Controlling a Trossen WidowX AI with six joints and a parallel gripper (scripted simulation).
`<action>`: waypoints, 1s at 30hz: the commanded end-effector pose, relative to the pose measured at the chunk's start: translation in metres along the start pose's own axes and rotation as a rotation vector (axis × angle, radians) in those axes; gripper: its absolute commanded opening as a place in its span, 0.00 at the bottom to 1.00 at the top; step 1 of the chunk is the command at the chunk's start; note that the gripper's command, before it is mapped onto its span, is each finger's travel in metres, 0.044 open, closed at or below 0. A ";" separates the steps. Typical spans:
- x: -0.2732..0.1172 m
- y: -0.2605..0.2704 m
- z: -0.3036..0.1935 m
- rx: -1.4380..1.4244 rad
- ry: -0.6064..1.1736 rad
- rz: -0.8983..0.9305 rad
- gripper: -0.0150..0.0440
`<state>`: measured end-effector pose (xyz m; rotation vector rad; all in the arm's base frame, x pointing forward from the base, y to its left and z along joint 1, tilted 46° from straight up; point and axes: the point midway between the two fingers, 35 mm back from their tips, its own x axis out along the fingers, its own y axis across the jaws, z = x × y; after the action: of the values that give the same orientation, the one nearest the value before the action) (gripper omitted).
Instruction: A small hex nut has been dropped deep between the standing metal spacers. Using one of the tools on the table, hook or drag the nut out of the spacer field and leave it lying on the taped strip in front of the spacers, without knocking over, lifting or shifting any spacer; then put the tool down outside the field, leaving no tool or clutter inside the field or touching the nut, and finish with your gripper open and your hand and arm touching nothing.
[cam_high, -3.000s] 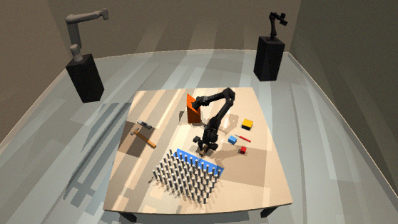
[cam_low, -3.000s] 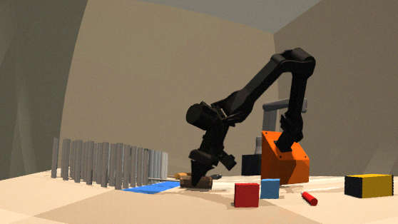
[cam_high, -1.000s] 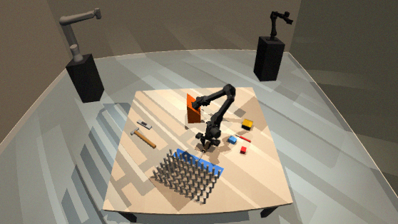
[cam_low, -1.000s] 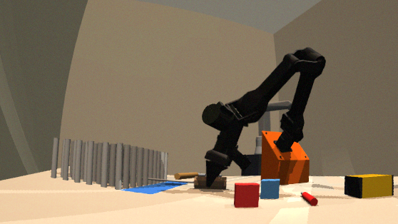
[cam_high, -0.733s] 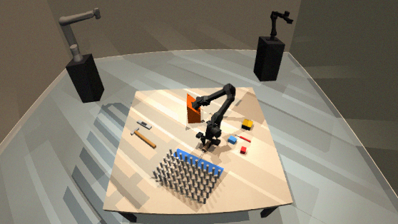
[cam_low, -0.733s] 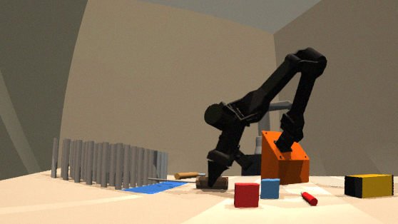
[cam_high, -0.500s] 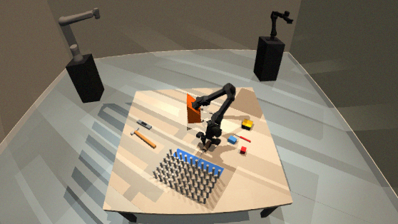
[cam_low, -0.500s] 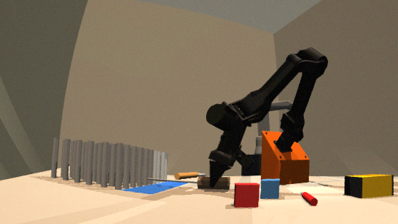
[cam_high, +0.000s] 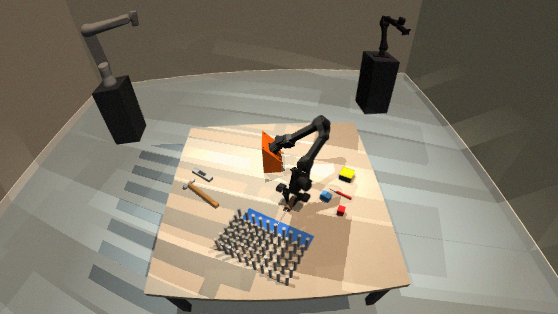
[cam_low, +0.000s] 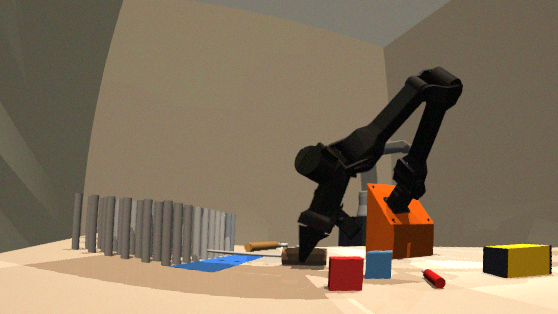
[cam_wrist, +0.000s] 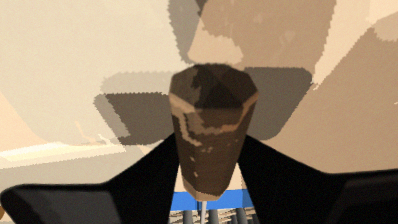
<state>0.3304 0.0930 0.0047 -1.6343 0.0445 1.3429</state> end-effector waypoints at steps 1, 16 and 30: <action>-0.001 0.001 0.002 0.004 0.005 0.002 0.25; -0.004 0.001 0.011 0.004 0.004 0.002 0.25; -0.007 0.001 0.019 0.004 0.004 0.002 0.25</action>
<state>0.3151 0.1019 0.0112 -1.6334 0.0437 1.3430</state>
